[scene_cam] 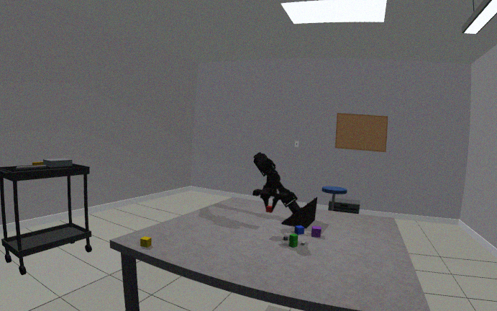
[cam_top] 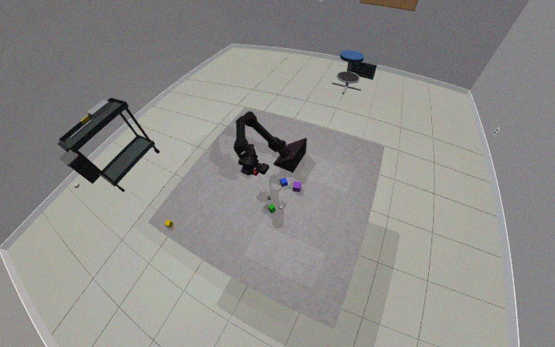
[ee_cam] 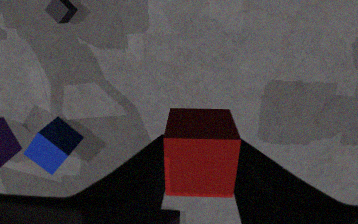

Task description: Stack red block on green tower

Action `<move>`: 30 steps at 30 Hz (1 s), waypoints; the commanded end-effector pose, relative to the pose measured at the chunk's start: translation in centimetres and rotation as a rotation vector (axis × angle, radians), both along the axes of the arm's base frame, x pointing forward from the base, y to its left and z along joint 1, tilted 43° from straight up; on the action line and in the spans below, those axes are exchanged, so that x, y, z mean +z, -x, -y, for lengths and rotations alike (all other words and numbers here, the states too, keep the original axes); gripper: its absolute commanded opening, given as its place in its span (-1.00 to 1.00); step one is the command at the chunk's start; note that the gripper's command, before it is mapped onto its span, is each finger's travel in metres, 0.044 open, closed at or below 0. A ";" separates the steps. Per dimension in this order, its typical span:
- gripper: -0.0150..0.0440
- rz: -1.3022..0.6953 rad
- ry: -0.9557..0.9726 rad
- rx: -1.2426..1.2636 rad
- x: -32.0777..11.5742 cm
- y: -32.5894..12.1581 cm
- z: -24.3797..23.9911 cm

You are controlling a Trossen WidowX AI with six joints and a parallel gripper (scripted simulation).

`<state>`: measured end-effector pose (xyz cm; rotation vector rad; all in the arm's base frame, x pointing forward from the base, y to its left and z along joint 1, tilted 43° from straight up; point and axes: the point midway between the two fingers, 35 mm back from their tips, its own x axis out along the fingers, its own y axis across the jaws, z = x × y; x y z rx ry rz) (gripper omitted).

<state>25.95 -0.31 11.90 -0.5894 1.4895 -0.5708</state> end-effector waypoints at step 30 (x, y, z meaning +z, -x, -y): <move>-0.49 0.016 -0.017 -0.010 -5.7 -9.9 -8.6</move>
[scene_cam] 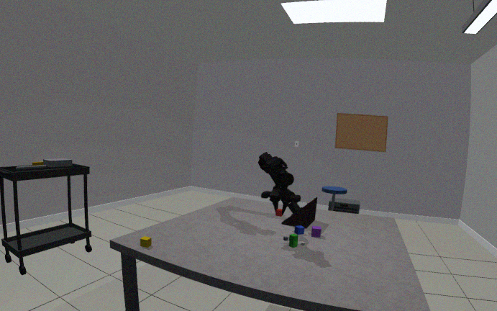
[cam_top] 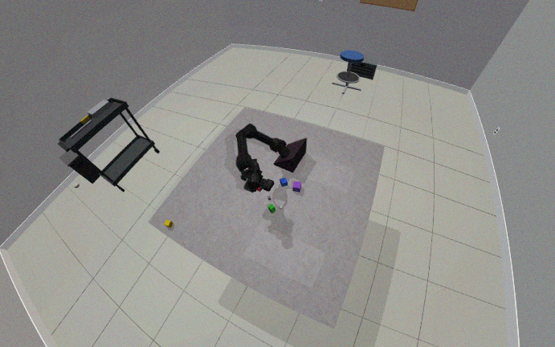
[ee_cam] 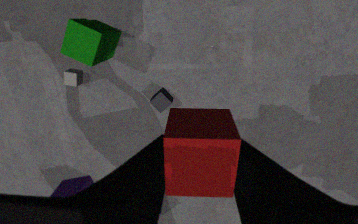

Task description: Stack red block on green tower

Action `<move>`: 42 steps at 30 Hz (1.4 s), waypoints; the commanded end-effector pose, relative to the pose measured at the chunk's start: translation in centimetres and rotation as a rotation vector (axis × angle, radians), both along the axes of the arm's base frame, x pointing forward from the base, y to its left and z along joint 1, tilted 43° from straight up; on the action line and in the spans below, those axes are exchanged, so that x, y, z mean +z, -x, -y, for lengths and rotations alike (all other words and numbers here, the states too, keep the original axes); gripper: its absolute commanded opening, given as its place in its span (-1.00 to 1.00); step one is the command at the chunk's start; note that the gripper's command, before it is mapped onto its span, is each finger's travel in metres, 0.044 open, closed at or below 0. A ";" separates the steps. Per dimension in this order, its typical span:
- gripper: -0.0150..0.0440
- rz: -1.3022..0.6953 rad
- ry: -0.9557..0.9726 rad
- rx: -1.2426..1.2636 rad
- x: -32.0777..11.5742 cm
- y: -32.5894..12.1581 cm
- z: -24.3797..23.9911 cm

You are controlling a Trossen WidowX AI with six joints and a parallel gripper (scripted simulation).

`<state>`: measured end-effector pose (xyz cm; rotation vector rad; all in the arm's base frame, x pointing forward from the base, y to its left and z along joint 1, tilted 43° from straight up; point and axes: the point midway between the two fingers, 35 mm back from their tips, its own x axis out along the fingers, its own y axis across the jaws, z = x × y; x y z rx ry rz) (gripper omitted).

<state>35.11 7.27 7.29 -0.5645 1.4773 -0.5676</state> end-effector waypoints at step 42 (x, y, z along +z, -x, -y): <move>-0.49 -0.007 0.007 0.003 -11.3 -3.9 -2.5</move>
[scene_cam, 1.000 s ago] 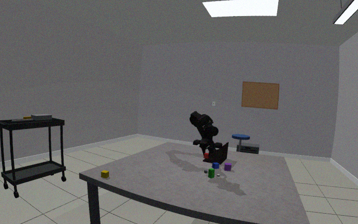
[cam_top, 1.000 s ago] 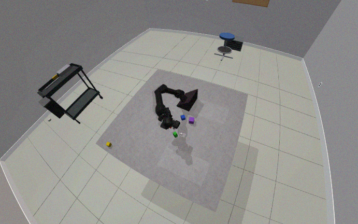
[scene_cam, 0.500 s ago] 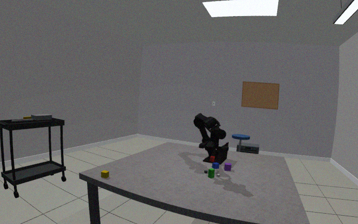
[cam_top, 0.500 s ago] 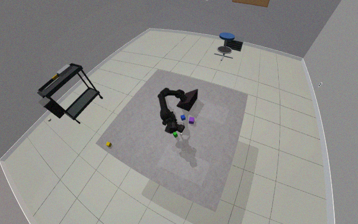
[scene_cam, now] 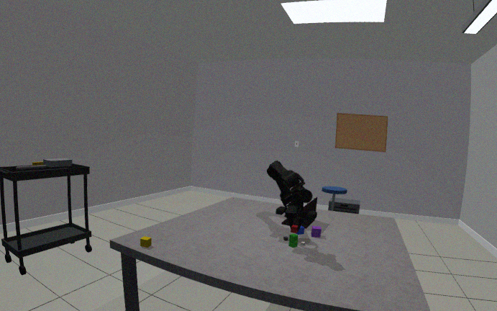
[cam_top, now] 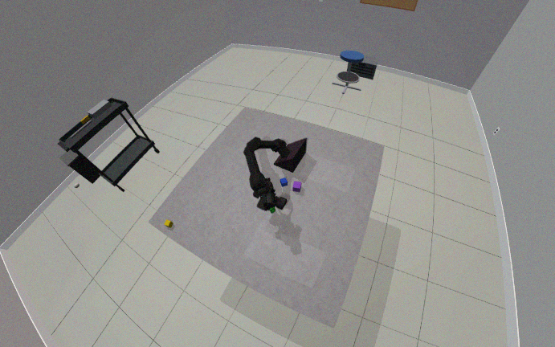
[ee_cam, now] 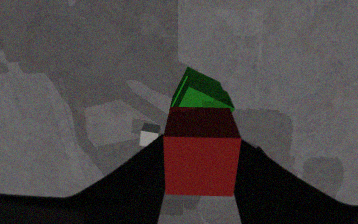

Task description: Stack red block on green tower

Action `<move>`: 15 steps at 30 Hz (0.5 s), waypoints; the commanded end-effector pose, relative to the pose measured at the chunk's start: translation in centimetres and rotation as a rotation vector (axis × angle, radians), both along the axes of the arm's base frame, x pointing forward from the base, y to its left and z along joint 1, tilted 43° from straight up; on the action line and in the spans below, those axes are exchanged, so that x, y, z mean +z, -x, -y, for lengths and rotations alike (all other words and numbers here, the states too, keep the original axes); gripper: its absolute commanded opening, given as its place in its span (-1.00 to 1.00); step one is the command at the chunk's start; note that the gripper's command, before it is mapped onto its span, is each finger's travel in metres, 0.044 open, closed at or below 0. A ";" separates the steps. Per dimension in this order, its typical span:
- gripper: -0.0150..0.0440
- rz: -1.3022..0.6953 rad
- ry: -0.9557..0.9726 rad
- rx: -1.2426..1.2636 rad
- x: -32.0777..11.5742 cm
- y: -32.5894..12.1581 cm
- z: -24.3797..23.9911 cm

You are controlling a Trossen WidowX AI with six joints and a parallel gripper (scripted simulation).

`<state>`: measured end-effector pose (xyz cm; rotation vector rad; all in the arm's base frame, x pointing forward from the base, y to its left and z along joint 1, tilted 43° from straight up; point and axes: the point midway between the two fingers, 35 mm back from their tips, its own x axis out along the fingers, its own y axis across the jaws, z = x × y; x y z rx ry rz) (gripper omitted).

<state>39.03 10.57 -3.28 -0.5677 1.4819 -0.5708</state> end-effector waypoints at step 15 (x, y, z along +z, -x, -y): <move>-0.49 -0.002 0.003 0.005 -1.1 0.0 1.2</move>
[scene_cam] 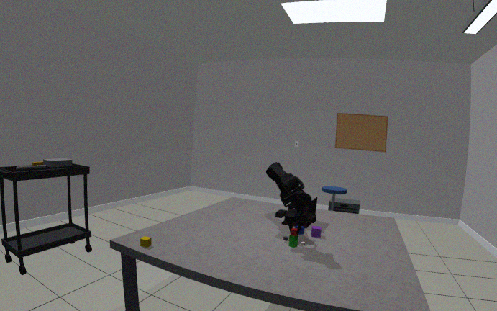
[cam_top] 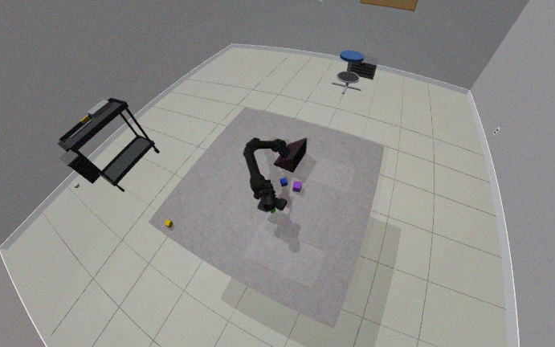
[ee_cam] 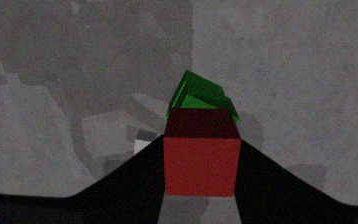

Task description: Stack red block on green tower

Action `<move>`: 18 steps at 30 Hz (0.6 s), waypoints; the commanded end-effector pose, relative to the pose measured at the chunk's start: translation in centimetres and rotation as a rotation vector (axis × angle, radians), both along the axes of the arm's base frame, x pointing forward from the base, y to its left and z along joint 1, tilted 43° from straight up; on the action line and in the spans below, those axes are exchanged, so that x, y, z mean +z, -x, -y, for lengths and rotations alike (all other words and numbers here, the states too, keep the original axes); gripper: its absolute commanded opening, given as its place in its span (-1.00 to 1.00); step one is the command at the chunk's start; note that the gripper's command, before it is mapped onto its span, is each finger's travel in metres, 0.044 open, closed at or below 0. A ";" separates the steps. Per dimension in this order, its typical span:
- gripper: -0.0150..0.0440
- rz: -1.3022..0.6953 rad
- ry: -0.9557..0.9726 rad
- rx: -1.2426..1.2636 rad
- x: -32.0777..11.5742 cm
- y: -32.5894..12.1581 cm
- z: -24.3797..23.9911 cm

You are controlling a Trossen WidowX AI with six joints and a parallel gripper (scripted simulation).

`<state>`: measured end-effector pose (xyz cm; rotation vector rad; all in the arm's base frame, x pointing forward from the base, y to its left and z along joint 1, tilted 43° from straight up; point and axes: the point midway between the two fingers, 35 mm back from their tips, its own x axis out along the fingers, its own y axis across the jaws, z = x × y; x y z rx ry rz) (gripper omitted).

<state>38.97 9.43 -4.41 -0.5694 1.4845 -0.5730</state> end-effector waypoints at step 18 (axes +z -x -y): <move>0.40 0.000 0.000 0.001 0.0 0.0 0.0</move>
